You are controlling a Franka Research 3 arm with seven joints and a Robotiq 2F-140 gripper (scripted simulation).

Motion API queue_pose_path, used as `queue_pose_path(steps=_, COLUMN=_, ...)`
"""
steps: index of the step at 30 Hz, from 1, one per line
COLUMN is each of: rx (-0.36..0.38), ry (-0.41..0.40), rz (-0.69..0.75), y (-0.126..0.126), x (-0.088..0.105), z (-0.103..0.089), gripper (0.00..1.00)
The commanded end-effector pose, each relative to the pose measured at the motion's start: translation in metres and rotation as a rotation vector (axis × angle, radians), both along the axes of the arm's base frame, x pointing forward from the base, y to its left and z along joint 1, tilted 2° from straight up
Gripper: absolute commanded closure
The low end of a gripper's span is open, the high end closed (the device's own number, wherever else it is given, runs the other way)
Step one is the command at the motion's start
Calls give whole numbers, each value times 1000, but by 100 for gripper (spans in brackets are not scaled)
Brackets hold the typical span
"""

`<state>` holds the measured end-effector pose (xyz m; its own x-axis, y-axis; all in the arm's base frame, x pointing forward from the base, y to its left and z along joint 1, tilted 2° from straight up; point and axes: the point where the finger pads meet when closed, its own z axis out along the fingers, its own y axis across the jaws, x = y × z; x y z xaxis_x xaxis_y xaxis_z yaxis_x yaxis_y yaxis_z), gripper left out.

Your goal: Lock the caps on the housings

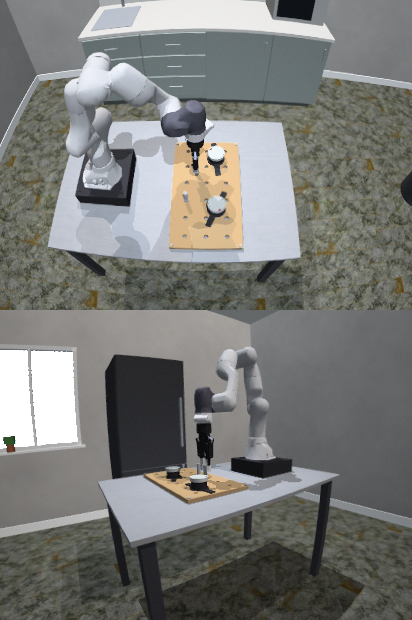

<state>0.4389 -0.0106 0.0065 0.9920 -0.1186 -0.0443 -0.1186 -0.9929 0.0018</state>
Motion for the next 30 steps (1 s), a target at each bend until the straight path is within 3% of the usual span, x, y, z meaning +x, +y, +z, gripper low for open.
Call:
queue_pose_path(steps=1, rx=-6, ry=-13, rz=-26, y=0, x=4, z=-3, gripper=64)
queue_pose_path(steps=30, rx=-6, ry=-13, rz=-26, y=0, x=4, z=-20, gripper=64)
